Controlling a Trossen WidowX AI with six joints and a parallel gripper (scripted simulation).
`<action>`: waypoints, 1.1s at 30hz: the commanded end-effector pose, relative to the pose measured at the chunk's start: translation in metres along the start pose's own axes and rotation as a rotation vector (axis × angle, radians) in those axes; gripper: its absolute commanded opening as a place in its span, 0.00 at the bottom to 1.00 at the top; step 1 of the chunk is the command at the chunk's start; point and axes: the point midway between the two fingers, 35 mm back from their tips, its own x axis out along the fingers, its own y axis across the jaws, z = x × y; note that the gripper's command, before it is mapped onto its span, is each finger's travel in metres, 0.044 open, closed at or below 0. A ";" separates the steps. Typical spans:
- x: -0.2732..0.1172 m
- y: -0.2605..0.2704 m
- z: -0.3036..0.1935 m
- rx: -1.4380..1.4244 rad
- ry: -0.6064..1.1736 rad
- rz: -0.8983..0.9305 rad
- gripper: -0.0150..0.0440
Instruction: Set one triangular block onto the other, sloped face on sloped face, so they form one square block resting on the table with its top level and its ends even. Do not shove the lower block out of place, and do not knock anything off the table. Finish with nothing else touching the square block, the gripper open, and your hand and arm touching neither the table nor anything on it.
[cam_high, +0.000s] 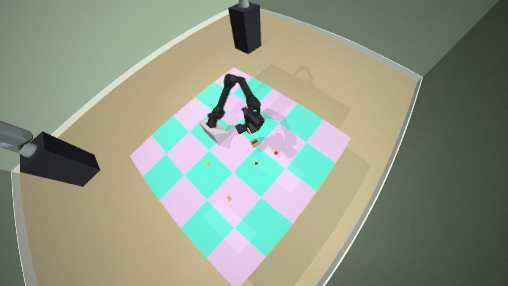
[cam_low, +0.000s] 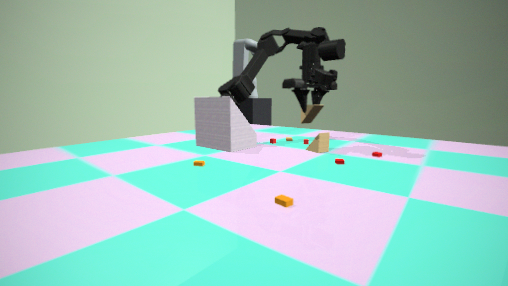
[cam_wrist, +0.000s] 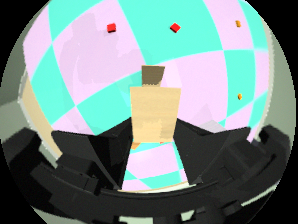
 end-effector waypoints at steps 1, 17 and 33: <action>0.019 -0.001 0.005 0.013 0.008 0.005 0.25; 0.058 -0.003 0.021 0.012 0.009 0.009 0.25; 0.058 -0.005 0.022 0.019 0.010 0.014 0.25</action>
